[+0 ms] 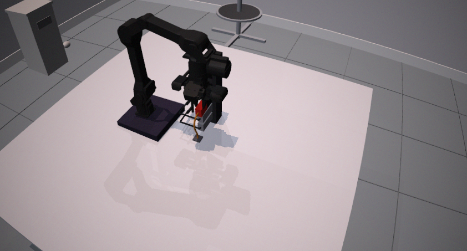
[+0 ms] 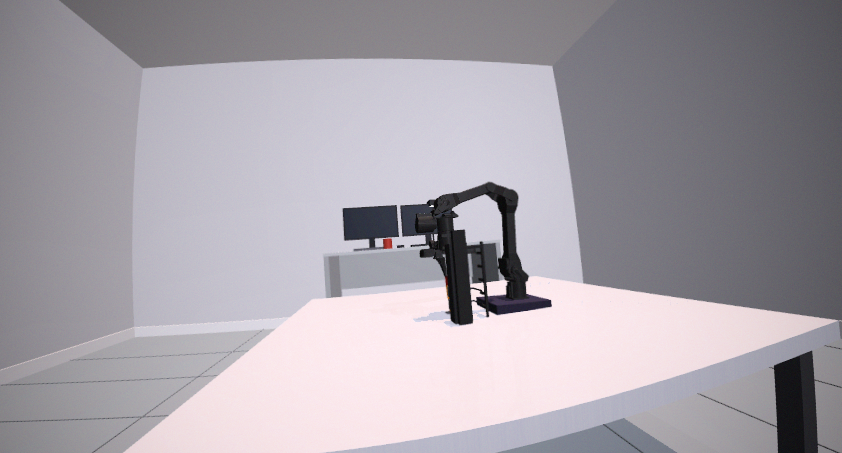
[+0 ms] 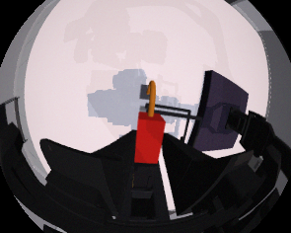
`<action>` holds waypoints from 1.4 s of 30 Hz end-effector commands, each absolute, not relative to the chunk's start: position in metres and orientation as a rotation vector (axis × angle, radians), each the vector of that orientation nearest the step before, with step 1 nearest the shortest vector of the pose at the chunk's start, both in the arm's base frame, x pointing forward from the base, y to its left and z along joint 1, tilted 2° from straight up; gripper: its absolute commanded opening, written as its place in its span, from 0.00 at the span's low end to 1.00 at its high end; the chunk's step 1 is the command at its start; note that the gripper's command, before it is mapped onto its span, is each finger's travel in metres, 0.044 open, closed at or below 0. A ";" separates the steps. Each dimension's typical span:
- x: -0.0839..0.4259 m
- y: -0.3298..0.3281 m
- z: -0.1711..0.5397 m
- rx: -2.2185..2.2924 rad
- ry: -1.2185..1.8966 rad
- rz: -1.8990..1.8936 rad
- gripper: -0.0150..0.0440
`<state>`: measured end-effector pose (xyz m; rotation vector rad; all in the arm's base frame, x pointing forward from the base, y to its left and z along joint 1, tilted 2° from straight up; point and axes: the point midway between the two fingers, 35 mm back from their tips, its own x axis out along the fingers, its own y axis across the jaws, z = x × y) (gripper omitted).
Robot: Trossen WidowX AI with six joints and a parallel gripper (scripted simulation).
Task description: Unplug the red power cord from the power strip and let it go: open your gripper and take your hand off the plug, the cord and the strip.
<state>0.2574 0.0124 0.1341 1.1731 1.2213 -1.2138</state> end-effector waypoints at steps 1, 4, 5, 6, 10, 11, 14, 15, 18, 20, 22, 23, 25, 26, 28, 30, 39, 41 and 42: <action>0.259 0.010 0.134 1.174 1.220 -1.211 0.25; 0.259 0.005 0.134 1.174 1.220 -1.211 0.25; 0.259 0.004 0.134 1.174 1.220 -1.212 0.25; 0.260 0.002 0.134 1.174 1.220 -1.212 0.25; 0.260 -0.004 0.135 1.174 1.220 -1.212 0.25; 0.261 -0.006 0.135 1.174 1.220 -1.212 0.25; 0.261 -0.011 0.135 1.174 1.219 -1.213 0.25; 0.261 -0.013 0.135 1.174 1.219 -1.213 0.25; 0.261 -0.017 0.135 1.174 1.219 -1.213 0.25; 0.261 -0.021 0.135 1.174 1.219 -1.214 0.25; 0.261 -0.024 0.135 1.174 1.219 -1.214 0.25; 0.261 -0.026 0.135 1.174 1.219 -1.214 0.25; 0.261 -0.029 0.135 1.174 1.219 -1.214 0.25; 0.261 -0.030 0.135 1.174 1.220 -1.215 0.25; 0.260 -0.034 0.136 1.173 1.220 -1.215 0.25; 0.260 -0.028 0.135 1.174 1.221 -1.215 0.34; 0.258 -0.020 0.134 1.176 1.223 -1.216 0.74; 0.258 -0.020 0.134 1.176 1.223 -1.216 0.83; 0.259 -0.022 0.134 1.176 1.223 -1.216 0.88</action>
